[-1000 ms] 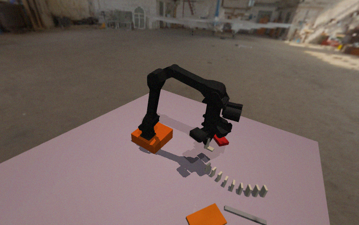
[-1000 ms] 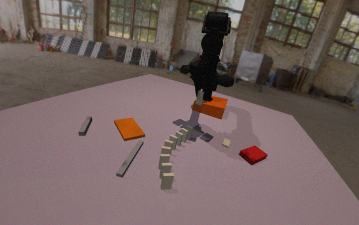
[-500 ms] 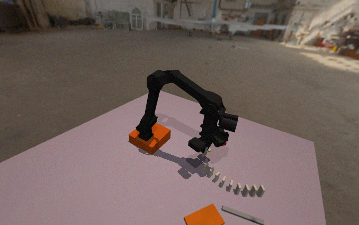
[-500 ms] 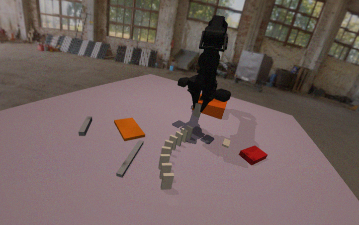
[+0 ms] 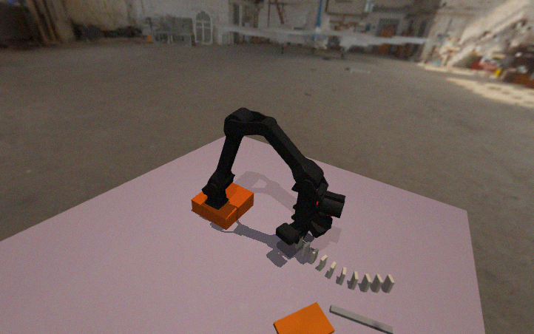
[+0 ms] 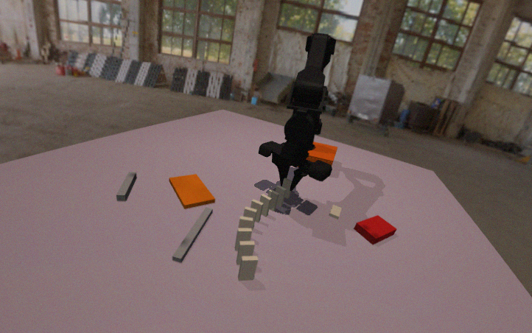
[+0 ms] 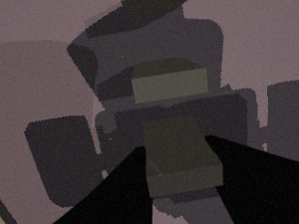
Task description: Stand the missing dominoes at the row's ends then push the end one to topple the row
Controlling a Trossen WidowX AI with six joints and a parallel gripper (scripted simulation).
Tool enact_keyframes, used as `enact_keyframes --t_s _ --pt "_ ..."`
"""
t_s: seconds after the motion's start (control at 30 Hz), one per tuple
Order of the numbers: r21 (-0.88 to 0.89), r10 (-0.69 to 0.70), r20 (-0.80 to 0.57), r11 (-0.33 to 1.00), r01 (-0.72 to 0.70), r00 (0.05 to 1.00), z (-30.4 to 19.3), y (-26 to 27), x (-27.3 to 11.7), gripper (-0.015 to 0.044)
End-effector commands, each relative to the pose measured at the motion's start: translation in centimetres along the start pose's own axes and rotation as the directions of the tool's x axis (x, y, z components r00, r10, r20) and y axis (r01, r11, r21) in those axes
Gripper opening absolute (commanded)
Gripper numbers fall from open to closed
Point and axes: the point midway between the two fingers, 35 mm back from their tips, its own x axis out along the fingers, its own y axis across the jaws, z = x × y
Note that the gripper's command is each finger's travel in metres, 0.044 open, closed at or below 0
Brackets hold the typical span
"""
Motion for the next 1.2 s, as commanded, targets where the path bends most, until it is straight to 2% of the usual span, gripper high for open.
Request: enact_keyframes --t_s 0.0,0.33,0.73,0.77,0.87,0.93,1.1,1.17 --pt "-0.004 -0.005 0.001 1.0 0.005 1.0 -0.1 -0.1 0.8 0.0107" --pt "-0.004 -0.005 0.001 1.0 0.005 1.0 -0.1 -0.1 0.8 0.0107" --pt "-0.004 -0.005 0.001 1.0 0.005 1.0 -0.1 -0.1 0.8 0.0422" --pt "-0.004 -0.005 0.001 1.0 0.005 1.0 -0.1 -0.1 0.8 0.044" --pt "-0.004 -0.005 0.001 1.0 0.005 1.0 -0.1 -0.1 0.6 0.044" --pt "-0.003 -0.004 0.001 1.0 0.004 1.0 0.3 0.1 -1.5 0.044" --pt "-0.001 0.0 0.0 1.0 0.0 1.0 0.3 0.2 -9.9 0.044" --pt "0.0 0.001 -0.001 1.0 -0.001 1.0 -0.1 0.0 -12.0 0.044"
